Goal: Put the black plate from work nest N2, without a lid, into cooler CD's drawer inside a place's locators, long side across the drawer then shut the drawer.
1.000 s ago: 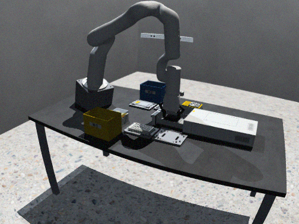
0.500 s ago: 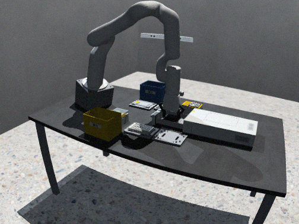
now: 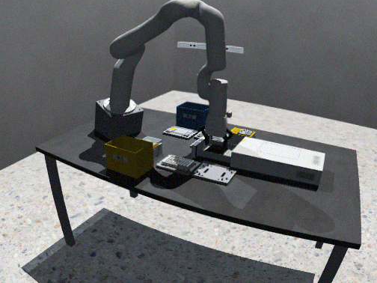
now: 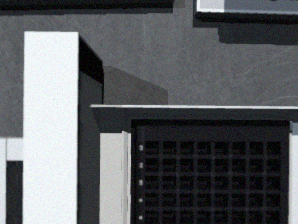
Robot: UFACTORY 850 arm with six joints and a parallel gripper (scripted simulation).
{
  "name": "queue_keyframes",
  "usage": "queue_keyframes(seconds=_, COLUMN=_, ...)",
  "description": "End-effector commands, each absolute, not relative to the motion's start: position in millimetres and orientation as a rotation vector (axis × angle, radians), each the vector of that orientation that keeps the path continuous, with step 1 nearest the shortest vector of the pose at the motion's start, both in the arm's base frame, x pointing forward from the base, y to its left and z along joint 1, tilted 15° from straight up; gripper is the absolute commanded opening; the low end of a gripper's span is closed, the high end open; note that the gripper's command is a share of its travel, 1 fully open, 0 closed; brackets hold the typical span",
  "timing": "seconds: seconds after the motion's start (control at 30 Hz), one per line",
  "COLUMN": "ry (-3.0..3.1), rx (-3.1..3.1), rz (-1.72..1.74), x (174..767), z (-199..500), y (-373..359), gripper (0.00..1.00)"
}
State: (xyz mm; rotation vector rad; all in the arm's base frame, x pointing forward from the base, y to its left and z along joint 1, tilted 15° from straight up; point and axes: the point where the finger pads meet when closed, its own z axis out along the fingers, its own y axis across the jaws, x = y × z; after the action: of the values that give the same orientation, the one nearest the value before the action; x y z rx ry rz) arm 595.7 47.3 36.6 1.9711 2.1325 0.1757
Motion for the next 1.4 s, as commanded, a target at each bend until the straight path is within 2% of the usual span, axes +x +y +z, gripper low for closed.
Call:
queue_keyframes(seconds=0.0, ry=2.136, rx=1.974, rz=0.173, x=595, z=44, y=48, gripper=1.00)
queue_keyframes(seconds=1.37, ry=2.136, rx=1.974, rz=0.173, x=580, z=104, y=52, gripper=1.00)
